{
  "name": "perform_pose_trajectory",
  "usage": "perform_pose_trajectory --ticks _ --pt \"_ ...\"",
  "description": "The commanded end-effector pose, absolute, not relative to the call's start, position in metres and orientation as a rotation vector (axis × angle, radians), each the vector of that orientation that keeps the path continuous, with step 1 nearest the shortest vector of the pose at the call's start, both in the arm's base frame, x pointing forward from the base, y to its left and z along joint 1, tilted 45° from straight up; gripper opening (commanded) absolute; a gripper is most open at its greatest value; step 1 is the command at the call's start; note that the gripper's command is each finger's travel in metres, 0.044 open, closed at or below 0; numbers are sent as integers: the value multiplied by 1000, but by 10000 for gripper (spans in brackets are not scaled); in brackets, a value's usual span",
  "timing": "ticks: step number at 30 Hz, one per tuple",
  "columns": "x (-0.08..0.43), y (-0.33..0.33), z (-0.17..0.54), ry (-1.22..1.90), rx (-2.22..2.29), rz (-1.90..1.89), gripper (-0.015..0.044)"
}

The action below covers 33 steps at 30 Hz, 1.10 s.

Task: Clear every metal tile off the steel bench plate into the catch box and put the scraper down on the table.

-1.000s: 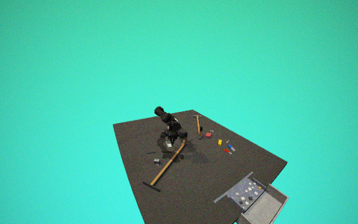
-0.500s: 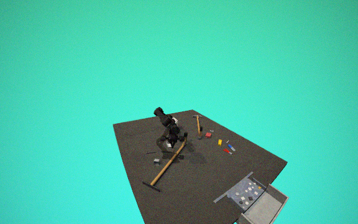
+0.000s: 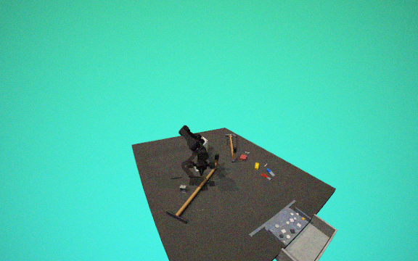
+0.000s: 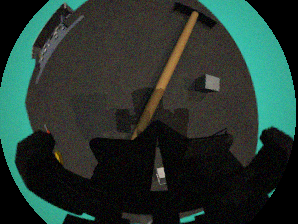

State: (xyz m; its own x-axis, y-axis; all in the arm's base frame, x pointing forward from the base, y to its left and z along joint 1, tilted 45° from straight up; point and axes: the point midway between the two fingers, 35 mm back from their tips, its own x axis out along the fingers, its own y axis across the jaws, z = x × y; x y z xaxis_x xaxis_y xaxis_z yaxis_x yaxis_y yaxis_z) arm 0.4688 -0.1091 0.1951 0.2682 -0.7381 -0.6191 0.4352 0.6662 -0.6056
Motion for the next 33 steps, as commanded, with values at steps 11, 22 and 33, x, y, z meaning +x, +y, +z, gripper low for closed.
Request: perform_pose_trajectory --ticks 11,22,33 --pt "467 -130 175 1025 -349 -810 0" --pt "465 -145 161 1022 -353 -812 0" --pt "460 -161 147 1018 -359 -814 0"
